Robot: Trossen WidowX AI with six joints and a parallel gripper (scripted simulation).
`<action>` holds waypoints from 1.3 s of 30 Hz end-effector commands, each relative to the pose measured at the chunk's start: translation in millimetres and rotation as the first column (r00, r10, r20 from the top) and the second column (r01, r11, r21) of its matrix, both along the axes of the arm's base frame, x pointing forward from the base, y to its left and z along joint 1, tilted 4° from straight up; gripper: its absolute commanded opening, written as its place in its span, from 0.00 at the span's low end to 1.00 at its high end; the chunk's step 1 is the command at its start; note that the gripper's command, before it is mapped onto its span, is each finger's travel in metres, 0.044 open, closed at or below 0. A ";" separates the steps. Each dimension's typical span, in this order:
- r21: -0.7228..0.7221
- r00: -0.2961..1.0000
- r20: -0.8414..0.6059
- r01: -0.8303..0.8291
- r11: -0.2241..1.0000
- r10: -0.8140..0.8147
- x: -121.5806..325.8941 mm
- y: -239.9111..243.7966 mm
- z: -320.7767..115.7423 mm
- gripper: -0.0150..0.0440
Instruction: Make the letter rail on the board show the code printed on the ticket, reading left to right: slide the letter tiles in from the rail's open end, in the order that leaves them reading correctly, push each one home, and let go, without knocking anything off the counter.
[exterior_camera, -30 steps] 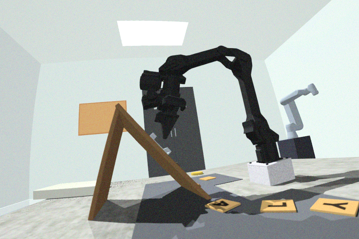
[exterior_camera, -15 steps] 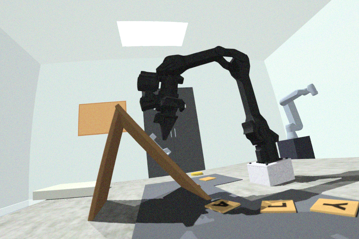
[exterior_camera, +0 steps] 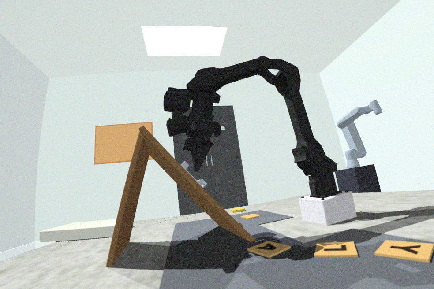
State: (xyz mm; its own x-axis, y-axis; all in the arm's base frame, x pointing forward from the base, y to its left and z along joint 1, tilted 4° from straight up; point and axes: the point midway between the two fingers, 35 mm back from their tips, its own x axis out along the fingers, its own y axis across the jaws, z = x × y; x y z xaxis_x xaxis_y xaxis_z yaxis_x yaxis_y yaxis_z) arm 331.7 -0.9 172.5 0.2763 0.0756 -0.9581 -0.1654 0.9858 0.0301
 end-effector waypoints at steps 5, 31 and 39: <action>-0.003 1.000 0.001 0.005 1.000 -0.005 4.9 0.1 -1.6 0.25; -0.003 1.000 0.002 0.005 1.000 -0.005 16.0 1.9 -7.8 0.25; -0.003 1.000 0.002 0.005 1.000 -0.005 17.2 2.1 -8.7 0.25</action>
